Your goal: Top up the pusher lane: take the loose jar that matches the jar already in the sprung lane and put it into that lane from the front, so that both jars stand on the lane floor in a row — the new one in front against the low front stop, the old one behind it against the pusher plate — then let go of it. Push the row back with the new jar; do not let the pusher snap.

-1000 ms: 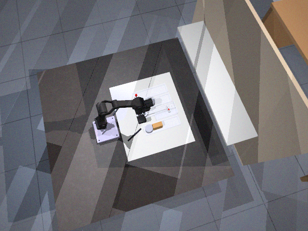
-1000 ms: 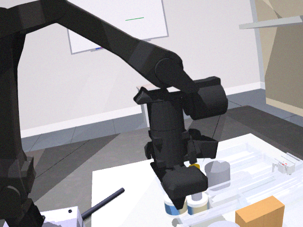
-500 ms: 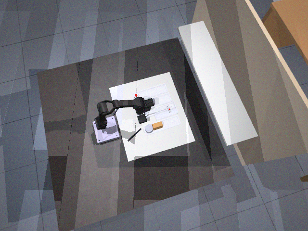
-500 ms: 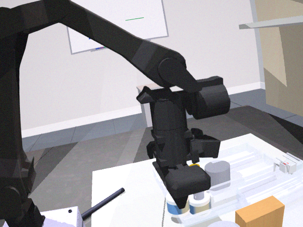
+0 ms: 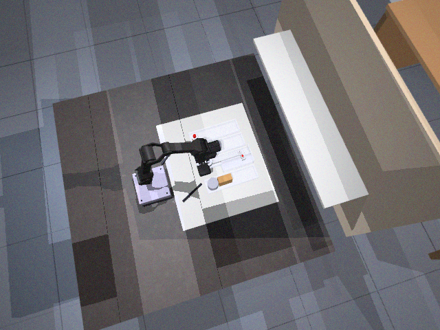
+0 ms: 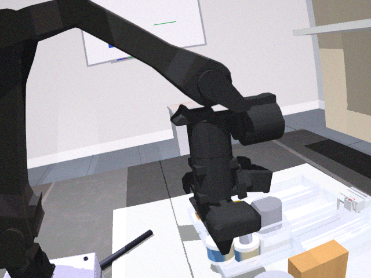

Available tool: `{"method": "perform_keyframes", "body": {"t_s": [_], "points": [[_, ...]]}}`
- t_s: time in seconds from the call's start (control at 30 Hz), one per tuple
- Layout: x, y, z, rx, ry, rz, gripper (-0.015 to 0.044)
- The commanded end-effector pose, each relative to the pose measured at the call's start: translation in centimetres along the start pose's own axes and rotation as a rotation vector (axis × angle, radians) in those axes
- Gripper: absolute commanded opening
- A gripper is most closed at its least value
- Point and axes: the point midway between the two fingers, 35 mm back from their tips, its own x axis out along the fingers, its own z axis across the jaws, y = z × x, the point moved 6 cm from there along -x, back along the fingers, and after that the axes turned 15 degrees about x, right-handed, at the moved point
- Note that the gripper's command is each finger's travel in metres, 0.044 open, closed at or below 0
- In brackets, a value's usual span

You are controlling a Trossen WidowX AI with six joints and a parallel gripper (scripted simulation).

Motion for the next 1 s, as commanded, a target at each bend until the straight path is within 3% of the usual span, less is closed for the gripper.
{"method": "perform_keyframes", "body": {"t_s": [0.0,0.97], "points": [[-0.47,-0.81,0.19,-0.001,-0.008,-0.031,0.0],[-0.74,-1.73,0.44,-0.001,-0.008,-0.031,0.0]]}}
